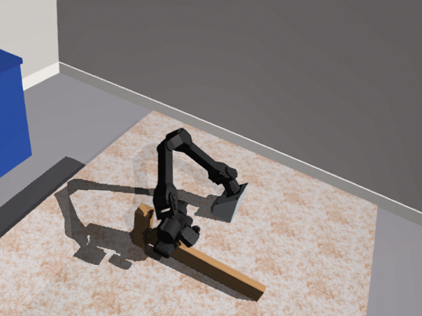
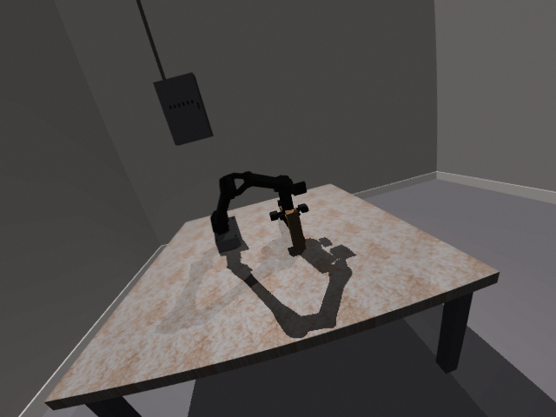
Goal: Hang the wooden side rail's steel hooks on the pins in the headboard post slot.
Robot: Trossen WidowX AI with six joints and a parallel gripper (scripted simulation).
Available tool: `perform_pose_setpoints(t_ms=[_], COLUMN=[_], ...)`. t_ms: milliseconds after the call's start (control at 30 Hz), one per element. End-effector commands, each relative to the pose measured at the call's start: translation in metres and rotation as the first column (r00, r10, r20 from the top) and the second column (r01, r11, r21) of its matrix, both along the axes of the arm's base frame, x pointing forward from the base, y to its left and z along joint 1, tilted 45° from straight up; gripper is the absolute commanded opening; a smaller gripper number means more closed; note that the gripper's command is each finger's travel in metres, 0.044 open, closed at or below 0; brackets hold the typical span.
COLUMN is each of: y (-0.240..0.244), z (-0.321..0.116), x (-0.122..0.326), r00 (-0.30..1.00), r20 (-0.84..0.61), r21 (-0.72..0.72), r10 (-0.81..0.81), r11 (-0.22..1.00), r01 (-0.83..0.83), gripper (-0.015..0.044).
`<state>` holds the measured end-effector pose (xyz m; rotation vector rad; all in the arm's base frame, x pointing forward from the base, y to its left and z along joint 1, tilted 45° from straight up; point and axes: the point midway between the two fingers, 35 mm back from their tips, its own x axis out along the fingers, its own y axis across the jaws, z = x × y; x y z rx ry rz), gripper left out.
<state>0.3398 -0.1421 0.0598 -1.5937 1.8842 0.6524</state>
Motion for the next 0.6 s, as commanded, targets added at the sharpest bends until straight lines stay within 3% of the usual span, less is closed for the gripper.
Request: perform_pose_setpoints(t_ms=[0,567], y=[0.0028,0.0013], z=[0.0029,0.0038], x=[0.0027,0.0014], r00=[1.000,1.000], r20=[0.003,0.003], r21=[0.000,0.000], r10=[0.013,0.013], r11=[1.000,1.000], r01=[-0.013,-0.013], gripper=[0.0000,0.0000])
